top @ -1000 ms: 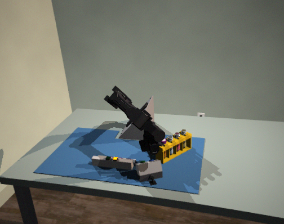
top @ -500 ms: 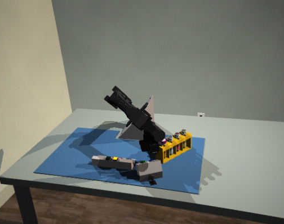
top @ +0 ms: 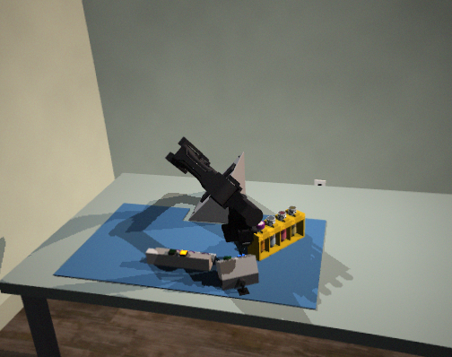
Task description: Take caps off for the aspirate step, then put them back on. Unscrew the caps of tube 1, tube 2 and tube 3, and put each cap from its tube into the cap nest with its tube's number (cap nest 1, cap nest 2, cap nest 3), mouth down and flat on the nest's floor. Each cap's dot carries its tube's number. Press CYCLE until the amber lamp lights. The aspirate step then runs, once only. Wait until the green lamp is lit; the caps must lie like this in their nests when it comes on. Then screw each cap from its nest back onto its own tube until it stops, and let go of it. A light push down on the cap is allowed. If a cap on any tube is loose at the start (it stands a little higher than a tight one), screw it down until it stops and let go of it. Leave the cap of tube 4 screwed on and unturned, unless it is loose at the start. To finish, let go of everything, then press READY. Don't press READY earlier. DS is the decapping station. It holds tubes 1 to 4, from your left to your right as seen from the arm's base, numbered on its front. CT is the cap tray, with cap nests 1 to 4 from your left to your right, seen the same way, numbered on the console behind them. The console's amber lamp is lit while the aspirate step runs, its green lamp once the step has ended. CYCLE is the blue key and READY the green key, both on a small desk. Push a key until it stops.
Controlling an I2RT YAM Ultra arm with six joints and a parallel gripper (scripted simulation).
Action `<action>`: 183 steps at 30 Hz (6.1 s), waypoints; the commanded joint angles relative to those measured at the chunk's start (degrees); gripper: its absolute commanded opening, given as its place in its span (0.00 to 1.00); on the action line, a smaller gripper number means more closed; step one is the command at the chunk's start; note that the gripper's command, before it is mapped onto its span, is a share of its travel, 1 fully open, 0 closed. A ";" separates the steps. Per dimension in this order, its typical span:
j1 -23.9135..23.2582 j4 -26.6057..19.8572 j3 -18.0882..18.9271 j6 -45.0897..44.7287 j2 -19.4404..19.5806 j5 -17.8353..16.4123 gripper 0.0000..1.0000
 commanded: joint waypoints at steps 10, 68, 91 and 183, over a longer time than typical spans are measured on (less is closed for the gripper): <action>0.37 0.57 0.11 -0.04 -0.57 0.64 0.00; 0.25 0.93 -0.16 -0.19 -0.57 0.70 0.00; 2.15 -4.85 4.44 2.01 -0.34 -0.17 0.00; -16.78 6.23 -23.83 2.31 -34.07 6.32 1.00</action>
